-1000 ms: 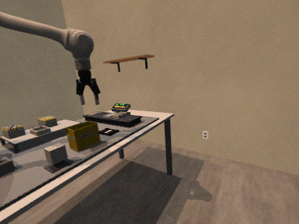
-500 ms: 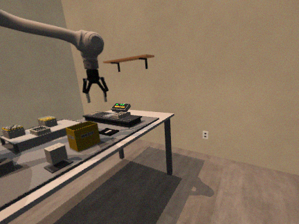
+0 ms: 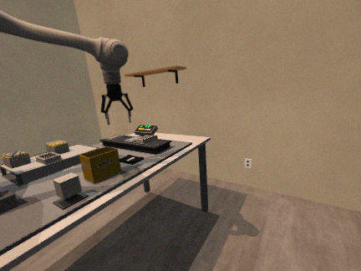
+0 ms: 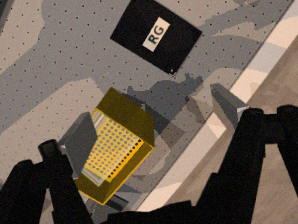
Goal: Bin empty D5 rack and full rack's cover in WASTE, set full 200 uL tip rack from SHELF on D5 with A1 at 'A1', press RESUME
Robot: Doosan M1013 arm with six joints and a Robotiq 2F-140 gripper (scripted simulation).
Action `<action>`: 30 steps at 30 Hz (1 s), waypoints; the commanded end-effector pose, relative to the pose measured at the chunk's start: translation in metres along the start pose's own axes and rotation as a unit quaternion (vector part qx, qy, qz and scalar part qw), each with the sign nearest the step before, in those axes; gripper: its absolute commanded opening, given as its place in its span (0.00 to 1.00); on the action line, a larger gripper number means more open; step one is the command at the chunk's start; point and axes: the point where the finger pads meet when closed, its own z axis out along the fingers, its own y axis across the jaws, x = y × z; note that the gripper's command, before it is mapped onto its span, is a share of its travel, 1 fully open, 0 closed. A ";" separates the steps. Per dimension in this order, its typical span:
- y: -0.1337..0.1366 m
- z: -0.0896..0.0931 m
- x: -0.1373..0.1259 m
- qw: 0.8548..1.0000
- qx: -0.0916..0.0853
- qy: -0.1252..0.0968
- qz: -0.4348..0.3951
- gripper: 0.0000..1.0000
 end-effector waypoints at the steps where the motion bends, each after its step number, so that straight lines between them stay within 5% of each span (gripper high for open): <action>1: 0.005 -0.002 0.005 1.000 0.000 0.000 -0.014 0.77; 17: 0.054 -0.007 0.054 0.988 0.000 0.000 -0.154 0.77; 30: 0.093 -0.011 0.093 0.960 0.000 0.000 -0.280 0.77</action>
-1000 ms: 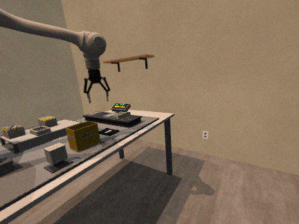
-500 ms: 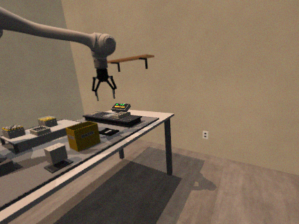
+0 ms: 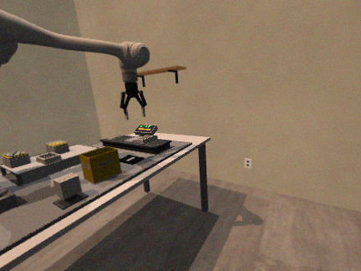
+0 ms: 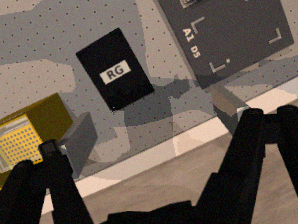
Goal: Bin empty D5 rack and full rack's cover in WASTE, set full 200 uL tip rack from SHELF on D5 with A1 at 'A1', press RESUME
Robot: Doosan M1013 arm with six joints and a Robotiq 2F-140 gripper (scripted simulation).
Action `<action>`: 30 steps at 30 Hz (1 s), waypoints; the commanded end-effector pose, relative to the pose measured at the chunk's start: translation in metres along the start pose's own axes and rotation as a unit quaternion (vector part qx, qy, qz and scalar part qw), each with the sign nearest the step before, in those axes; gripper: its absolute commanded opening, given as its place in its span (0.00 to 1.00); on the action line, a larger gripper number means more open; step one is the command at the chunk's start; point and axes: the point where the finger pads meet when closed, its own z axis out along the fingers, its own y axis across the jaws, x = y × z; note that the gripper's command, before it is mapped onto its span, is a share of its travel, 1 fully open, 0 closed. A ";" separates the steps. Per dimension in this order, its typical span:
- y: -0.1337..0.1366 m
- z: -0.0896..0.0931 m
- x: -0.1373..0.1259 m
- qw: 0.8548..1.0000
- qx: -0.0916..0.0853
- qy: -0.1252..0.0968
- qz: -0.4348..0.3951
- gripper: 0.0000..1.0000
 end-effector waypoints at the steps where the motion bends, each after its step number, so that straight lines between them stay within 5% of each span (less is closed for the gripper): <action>1: 0.003 0.000 0.001 0.999 0.000 0.000 -0.033 0.77; 13: 0.003 0.000 0.001 0.992 0.000 0.000 -0.128 0.77; 30: -0.017 0.000 0.073 0.992 0.000 0.000 -0.128 0.77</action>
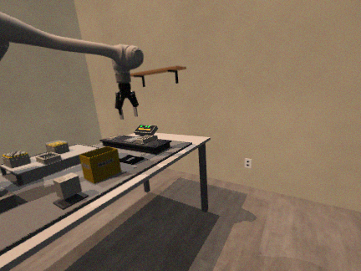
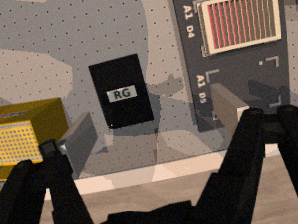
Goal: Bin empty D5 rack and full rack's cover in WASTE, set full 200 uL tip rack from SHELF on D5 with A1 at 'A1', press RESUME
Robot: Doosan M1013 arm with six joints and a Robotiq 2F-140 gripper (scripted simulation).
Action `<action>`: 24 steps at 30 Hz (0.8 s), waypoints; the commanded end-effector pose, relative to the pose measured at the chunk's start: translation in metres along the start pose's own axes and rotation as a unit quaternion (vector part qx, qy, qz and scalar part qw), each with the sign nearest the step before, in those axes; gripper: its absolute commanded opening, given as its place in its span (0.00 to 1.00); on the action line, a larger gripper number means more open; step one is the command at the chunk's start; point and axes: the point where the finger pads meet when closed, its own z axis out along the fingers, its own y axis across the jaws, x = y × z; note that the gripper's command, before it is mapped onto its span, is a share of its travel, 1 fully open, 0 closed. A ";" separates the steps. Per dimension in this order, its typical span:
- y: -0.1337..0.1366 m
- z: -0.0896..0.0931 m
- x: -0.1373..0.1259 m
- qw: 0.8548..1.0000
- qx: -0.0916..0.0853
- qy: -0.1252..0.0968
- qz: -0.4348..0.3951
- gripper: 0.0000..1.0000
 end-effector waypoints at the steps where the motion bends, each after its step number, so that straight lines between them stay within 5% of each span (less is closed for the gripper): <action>1: 0.000 0.000 0.015 1.000 0.000 0.000 0.000 0.77; 24: -0.001 0.000 0.115 1.000 0.000 0.000 0.000 0.77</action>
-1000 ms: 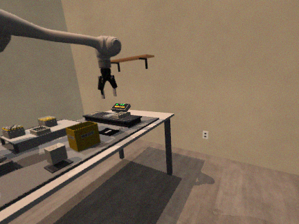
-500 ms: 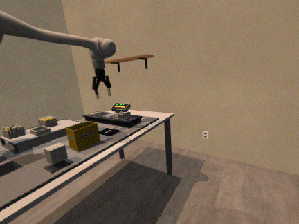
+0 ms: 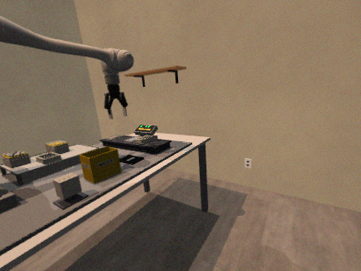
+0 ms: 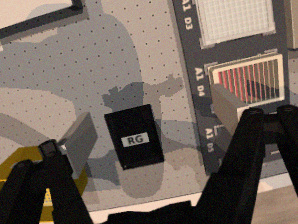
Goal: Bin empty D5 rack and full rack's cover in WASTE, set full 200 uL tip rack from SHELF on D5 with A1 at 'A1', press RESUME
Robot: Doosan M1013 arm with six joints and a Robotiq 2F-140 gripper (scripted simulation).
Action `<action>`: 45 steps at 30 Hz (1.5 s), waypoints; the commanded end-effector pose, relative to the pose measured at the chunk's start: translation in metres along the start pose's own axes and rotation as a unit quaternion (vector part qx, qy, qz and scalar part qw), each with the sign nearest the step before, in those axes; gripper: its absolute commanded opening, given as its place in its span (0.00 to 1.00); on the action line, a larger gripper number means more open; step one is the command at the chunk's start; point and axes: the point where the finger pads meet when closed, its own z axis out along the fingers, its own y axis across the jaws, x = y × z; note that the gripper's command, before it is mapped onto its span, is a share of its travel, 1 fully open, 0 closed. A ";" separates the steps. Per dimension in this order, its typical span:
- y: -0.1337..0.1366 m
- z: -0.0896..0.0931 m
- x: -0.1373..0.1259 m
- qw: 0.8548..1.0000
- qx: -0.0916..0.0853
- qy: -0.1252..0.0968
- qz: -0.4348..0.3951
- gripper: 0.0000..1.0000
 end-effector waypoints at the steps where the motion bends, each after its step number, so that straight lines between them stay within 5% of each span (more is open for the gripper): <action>1: 0.000 0.000 0.005 1.000 0.000 0.000 0.000 0.77; 14: -0.001 0.000 0.070 1.000 0.000 0.000 0.000 0.77; 18: -0.001 0.000 0.070 1.000 0.000 0.000 0.000 0.77; 45: -0.126 0.000 0.069 1.000 0.000 0.000 0.000 0.77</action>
